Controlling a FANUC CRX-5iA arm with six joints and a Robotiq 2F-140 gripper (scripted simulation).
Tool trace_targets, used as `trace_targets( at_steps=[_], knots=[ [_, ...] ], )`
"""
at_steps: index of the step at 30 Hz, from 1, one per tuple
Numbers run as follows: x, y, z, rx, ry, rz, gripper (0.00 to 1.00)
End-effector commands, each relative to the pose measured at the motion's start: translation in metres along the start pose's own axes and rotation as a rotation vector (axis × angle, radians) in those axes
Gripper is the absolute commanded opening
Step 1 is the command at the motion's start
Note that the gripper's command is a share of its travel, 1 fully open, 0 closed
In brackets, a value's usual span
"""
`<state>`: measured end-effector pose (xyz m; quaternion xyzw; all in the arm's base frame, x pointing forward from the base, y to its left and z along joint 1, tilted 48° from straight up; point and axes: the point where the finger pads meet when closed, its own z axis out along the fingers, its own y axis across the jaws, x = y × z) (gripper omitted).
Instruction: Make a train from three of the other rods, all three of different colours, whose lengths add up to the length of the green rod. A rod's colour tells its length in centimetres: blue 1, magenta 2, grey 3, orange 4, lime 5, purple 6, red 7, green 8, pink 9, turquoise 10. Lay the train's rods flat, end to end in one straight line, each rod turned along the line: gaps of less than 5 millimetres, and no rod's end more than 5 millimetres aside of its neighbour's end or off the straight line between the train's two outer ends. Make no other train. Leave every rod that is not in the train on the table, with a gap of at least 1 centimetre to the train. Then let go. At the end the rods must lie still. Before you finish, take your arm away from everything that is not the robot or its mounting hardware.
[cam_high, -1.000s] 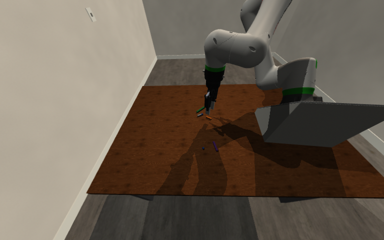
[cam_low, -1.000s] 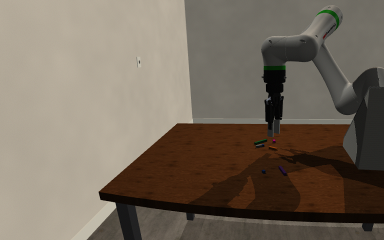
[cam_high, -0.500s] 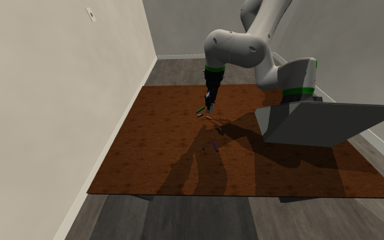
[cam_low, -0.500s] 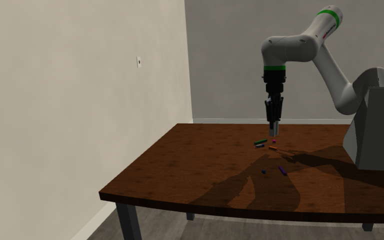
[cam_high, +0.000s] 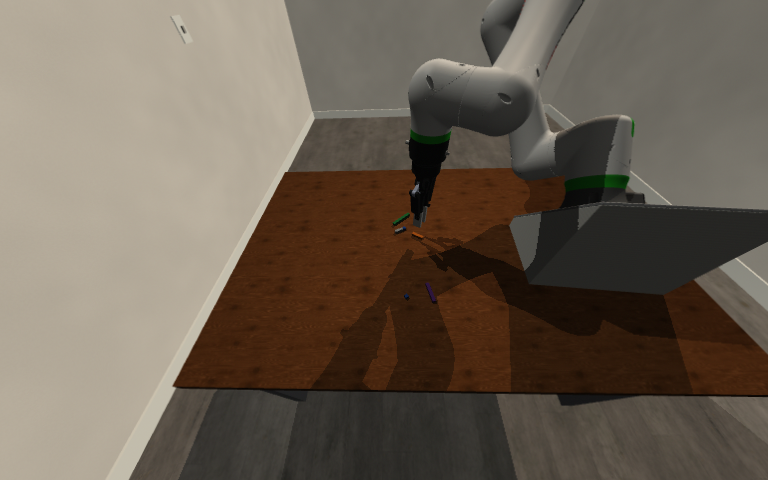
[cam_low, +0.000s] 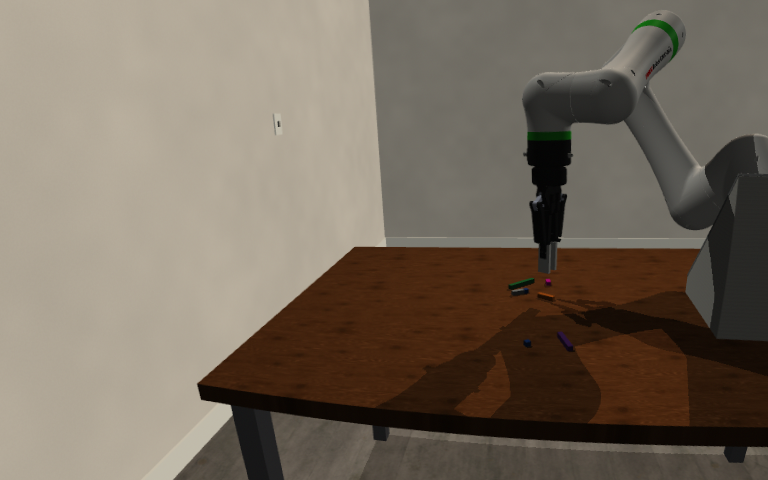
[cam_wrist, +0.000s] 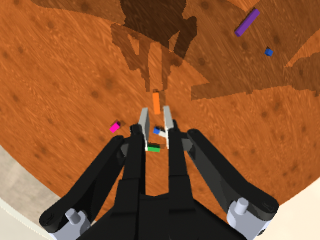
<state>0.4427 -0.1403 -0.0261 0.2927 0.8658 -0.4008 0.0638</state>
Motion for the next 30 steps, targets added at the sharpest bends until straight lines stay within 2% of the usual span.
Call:
trace_targets(
  at_steps=[1, 13, 30],
  knots=[
    [0.000, 0.000, 0.000, 0.000, 0.000, 0.000, 0.15],
    [0.000, 0.000, 0.007, 0.000, 0.000, 0.000, 0.15],
    [0.000, 0.000, 0.030, 0.000, 0.000, 0.000, 0.15]
  ],
)
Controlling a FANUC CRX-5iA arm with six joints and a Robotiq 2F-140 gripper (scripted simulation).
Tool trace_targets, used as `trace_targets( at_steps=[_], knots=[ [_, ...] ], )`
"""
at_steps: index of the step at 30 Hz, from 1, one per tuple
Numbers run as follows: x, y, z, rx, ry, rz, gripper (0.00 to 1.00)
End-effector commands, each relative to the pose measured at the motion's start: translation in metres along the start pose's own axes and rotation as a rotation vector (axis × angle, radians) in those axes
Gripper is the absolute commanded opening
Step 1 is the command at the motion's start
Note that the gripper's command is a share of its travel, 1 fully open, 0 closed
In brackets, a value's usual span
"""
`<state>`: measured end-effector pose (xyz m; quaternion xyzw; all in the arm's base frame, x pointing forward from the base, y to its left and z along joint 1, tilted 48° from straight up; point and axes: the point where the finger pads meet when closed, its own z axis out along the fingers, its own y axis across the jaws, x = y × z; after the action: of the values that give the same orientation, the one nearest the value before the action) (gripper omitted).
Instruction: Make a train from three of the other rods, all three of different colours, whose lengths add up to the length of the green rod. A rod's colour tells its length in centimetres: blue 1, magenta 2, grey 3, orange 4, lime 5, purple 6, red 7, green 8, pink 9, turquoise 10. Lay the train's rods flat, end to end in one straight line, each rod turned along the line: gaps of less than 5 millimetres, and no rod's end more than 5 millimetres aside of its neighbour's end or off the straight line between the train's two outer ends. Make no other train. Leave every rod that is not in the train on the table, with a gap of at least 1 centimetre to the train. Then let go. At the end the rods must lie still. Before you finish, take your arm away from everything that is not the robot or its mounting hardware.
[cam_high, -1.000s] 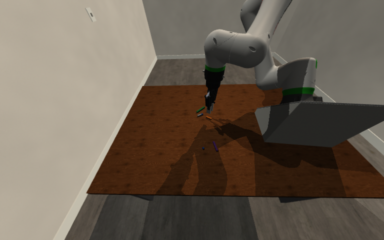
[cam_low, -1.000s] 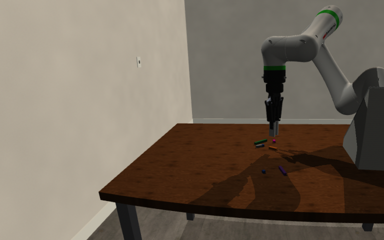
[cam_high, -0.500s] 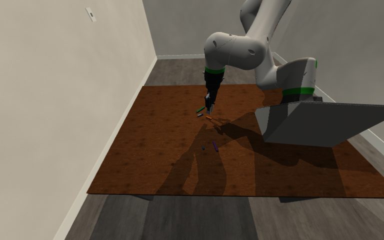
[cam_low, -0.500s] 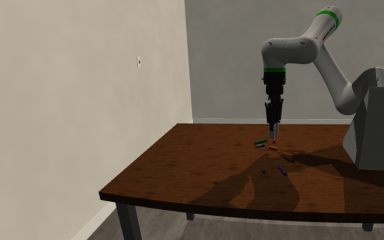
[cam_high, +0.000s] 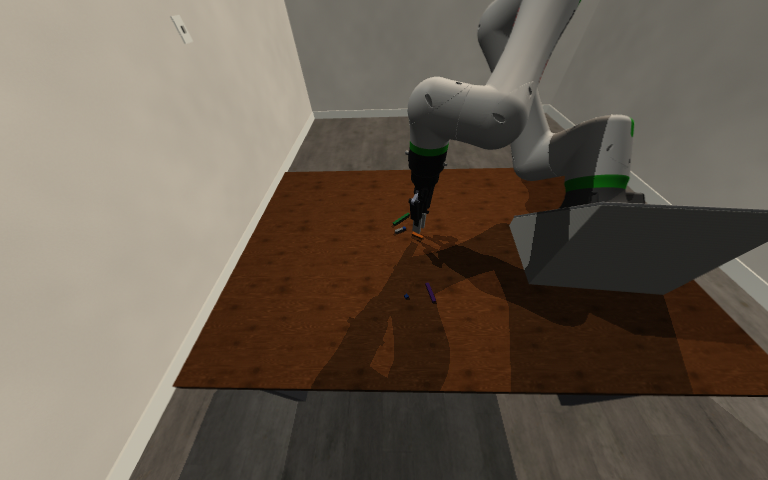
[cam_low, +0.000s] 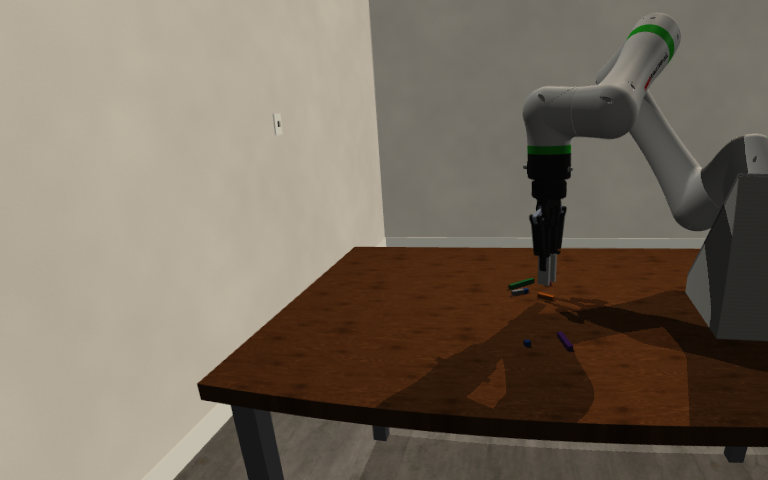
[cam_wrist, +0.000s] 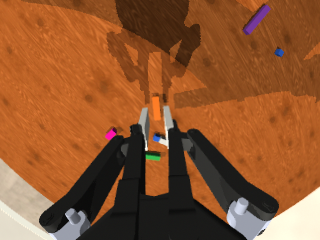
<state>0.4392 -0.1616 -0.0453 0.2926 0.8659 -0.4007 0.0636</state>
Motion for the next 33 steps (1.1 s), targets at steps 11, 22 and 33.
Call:
trace_targets(
  at_steps=[11, 22, 33],
  knots=[
    [0.000, 0.000, 0.016, 0.000, 0.000, 0.000, 0.15],
    [0.000, 0.000, 0.021, 0.000, 0.000, 0.000, 0.15],
    [0.000, 0.000, 0.022, 0.000, 0.000, 0.000, 0.15]
  ],
)
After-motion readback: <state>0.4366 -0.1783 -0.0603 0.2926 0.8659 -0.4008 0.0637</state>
